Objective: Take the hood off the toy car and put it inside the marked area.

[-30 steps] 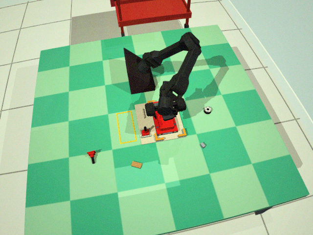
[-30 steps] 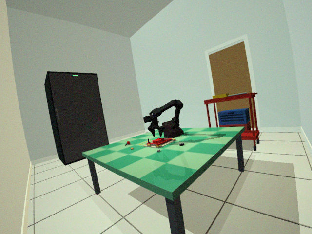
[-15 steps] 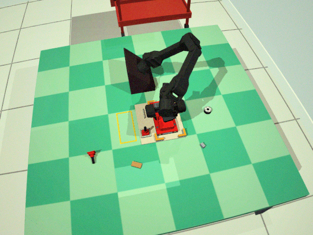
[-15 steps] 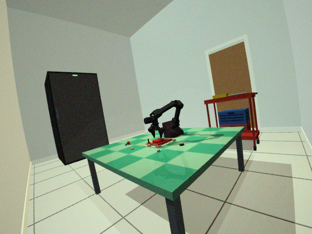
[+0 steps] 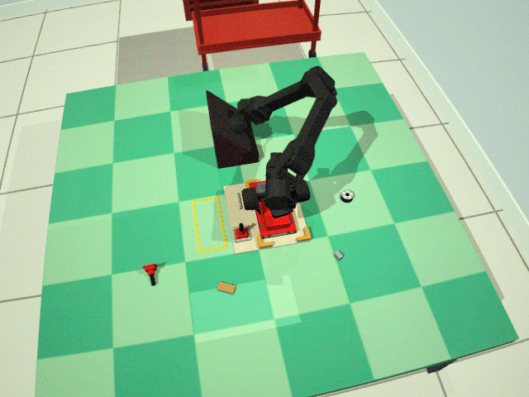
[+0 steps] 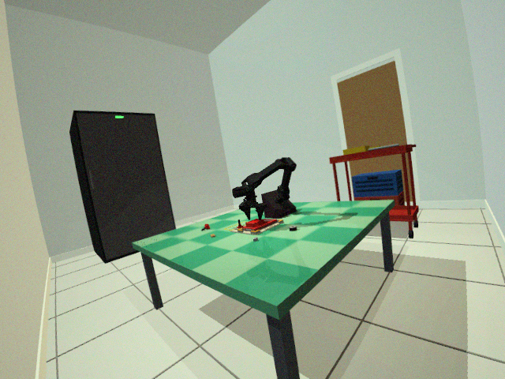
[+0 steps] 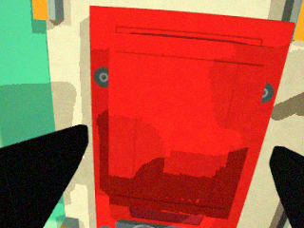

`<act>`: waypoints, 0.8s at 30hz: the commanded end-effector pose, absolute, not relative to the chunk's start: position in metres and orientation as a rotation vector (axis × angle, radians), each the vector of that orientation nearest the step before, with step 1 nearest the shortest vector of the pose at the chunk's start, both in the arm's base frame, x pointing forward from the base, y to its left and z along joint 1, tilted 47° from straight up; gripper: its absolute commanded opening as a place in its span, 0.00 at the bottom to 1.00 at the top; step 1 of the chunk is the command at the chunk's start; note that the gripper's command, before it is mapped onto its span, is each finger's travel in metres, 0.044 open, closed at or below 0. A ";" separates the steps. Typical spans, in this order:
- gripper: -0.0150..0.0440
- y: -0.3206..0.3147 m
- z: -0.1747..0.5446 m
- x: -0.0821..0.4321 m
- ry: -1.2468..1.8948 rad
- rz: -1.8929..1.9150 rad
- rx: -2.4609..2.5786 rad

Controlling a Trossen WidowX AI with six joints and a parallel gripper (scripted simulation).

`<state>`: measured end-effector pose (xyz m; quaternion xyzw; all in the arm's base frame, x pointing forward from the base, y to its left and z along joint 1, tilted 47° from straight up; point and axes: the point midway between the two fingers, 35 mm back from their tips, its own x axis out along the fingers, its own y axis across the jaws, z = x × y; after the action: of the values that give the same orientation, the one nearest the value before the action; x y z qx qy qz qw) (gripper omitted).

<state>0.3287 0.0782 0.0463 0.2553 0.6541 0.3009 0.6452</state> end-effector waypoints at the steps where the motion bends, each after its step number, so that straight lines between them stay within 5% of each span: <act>1: 1.00 0.080 0.045 0.328 1.490 0.684 0.589; 24: 1.00 0.088 0.037 0.328 1.490 0.685 0.589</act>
<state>0.3281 0.0864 0.0384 0.2556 0.6542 0.3009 0.6451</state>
